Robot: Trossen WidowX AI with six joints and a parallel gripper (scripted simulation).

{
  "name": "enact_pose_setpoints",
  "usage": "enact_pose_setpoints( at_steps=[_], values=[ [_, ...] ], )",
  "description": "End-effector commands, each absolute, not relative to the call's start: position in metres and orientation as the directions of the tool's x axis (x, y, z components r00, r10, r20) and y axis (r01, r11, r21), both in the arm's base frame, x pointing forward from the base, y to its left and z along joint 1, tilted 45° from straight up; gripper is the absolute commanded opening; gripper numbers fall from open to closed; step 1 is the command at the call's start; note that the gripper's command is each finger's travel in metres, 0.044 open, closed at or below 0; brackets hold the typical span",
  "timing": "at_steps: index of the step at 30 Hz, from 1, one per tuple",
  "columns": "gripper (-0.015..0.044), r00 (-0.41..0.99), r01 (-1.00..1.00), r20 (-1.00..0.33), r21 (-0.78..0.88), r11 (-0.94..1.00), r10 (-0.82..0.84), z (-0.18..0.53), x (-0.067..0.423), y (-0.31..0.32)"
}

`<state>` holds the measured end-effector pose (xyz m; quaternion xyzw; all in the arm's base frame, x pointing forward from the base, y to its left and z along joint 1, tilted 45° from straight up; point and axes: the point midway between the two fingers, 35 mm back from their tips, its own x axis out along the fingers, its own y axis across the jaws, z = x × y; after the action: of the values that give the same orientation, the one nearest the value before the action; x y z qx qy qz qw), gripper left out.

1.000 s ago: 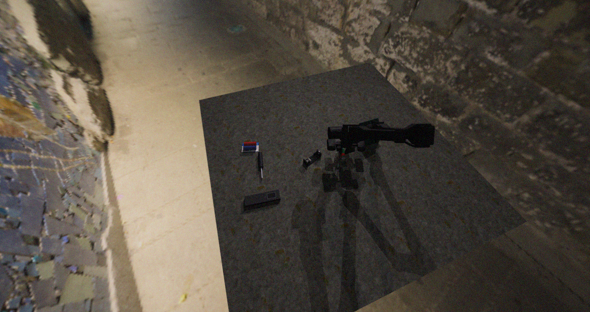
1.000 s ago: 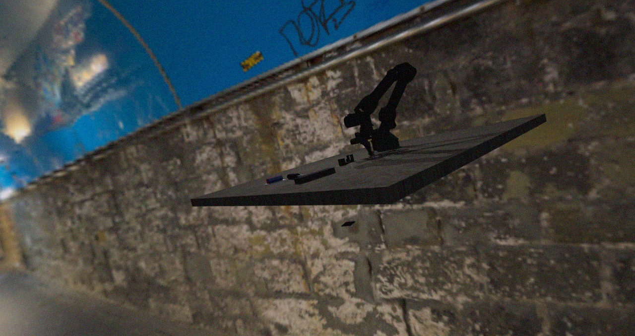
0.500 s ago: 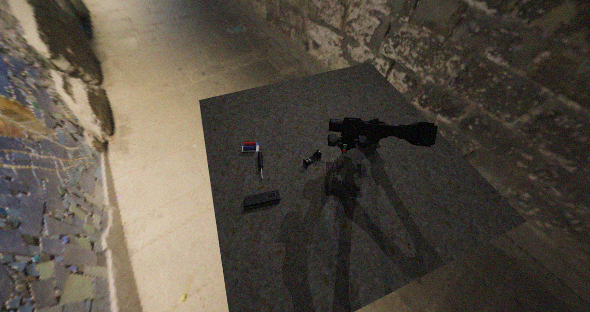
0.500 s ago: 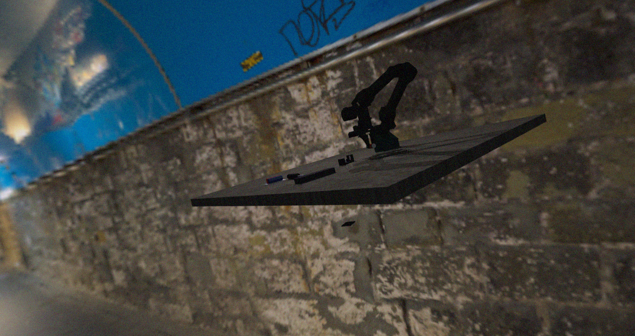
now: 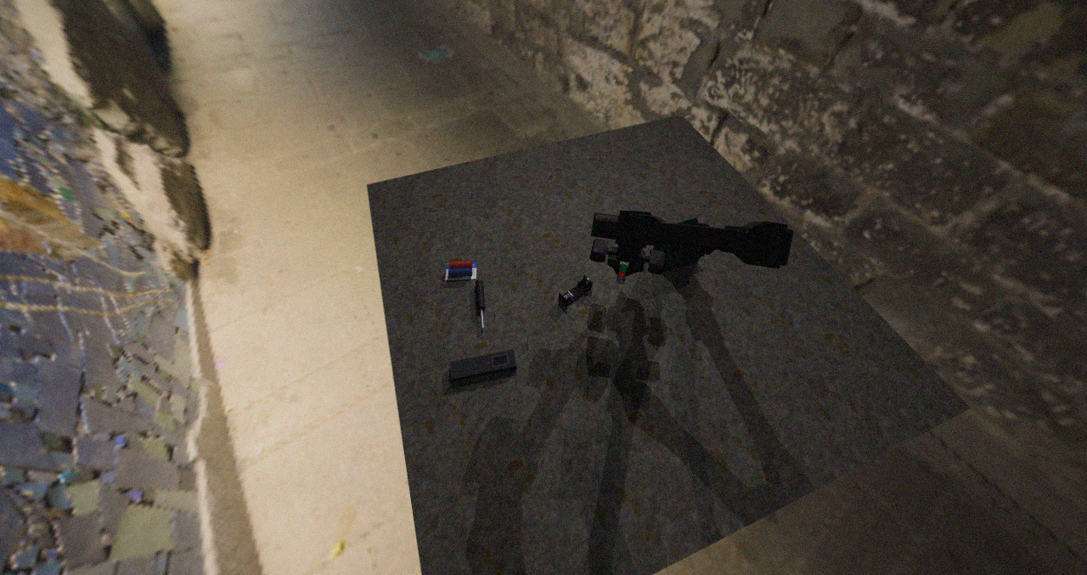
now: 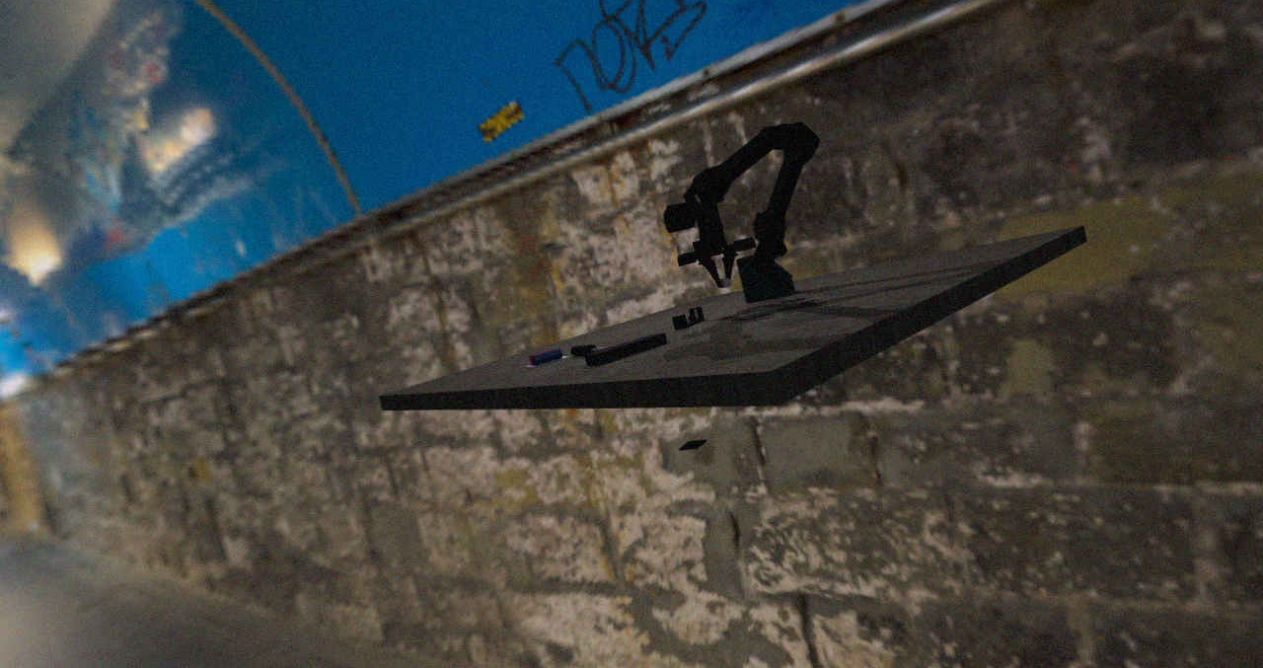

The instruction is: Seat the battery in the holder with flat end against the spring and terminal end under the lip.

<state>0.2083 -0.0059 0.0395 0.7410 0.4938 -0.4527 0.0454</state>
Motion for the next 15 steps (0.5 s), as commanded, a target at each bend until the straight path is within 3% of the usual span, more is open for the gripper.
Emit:
enact_pose_setpoints(
  at_steps=[1, 15],
  values=[
    [0.0073, 0.104, 0.684, -0.715, -0.453, -0.572, 0.691, 0.043, 0.233, -0.016],
    [0.0073, 0.106, 0.328, -0.716, -0.629, -0.704, 0.69, 0.04, 0.31, -0.043]
  ],
)
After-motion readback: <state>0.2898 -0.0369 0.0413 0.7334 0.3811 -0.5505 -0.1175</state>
